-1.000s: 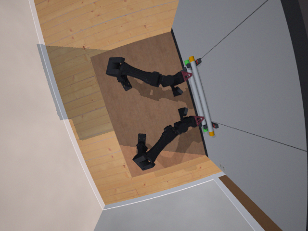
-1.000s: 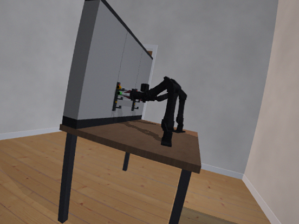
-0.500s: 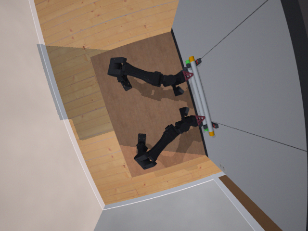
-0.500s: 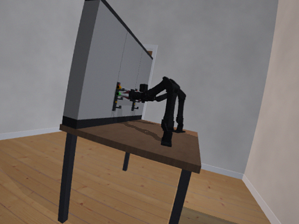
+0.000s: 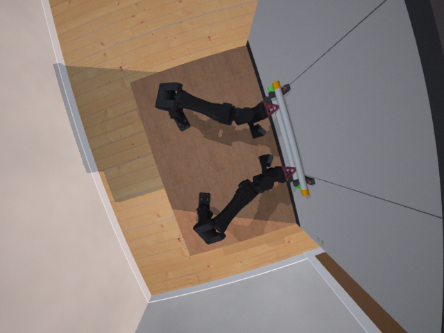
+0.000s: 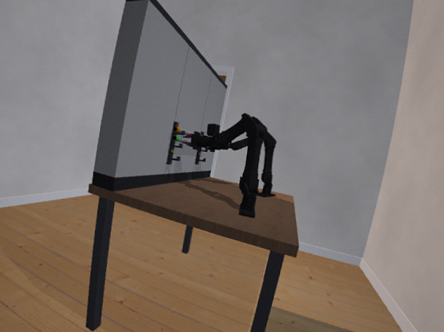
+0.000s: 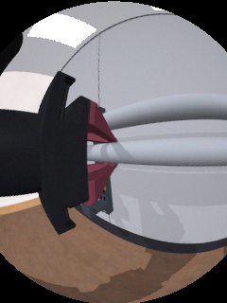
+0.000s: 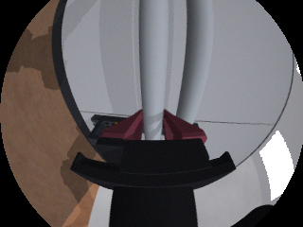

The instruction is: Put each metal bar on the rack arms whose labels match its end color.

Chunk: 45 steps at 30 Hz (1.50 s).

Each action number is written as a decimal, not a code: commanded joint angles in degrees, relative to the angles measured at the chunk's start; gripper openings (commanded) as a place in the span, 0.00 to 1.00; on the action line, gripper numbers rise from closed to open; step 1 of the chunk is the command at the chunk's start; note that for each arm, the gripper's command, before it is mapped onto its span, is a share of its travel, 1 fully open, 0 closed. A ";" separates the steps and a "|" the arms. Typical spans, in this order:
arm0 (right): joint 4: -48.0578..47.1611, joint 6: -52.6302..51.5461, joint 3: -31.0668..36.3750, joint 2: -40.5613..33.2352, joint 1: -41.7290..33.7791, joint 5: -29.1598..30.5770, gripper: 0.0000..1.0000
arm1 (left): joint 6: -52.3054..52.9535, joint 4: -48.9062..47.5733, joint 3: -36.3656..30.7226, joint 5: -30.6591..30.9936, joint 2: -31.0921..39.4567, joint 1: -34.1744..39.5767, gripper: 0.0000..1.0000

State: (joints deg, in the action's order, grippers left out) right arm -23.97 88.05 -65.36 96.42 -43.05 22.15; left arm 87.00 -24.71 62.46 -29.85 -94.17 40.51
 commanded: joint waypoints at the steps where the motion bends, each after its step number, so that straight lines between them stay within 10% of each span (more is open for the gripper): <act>1: -5.65 2.00 -0.86 -0.43 0.44 -0.25 0.00 | 2.83 -5.67 1.04 0.36 0.12 -0.49 0.00; 45: -19.08 1.96 7.10 4.92 0.52 -0.42 0.00 | 2.98 -18.81 -6.64 0.57 -5.18 -0.58 0.00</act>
State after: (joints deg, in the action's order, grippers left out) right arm -41.12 89.71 -58.52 101.03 -42.89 22.35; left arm 89.23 -41.47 56.07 -29.95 -98.98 40.40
